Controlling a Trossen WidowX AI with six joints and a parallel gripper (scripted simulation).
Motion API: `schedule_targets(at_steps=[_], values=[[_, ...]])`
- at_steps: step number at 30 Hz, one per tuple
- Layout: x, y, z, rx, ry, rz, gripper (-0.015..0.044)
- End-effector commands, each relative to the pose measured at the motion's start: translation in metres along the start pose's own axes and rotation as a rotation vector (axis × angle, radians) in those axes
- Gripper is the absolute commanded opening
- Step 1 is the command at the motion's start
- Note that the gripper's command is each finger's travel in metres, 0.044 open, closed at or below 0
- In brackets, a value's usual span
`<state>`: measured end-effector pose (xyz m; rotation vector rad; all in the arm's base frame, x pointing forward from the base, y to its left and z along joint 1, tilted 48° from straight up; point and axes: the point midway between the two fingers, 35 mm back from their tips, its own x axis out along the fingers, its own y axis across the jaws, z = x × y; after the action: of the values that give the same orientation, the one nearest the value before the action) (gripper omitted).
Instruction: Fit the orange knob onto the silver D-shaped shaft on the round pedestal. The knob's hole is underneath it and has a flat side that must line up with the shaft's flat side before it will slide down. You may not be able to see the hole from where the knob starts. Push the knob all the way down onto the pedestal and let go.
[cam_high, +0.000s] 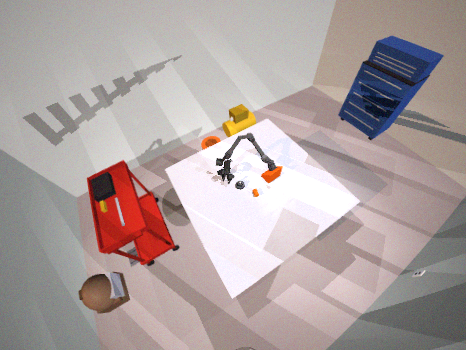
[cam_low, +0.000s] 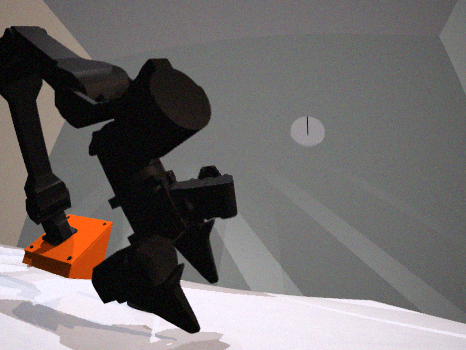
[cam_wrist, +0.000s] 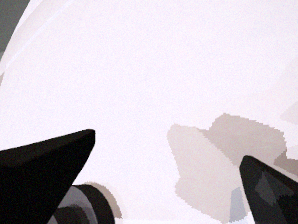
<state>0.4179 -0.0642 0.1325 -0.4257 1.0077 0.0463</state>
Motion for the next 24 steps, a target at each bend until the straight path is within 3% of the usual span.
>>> schedule_targets(at_steps=[1, 8, 14, 18, 24], values=[[0.023, 0.067, -0.018, -0.159, 0.172, 0.062, 0.044], [0.035, 0.169, -0.063, -0.527, 0.448, 0.086, 0.044], [0.023, 0.236, -0.114, -0.955, 0.659, -0.003, 0.044], [0.009, 0.258, -0.14, -1.218, 0.75, -0.096, 0.044], [0.007, 0.259, -0.143, -1.253, 0.76, -0.111, 0.044]])
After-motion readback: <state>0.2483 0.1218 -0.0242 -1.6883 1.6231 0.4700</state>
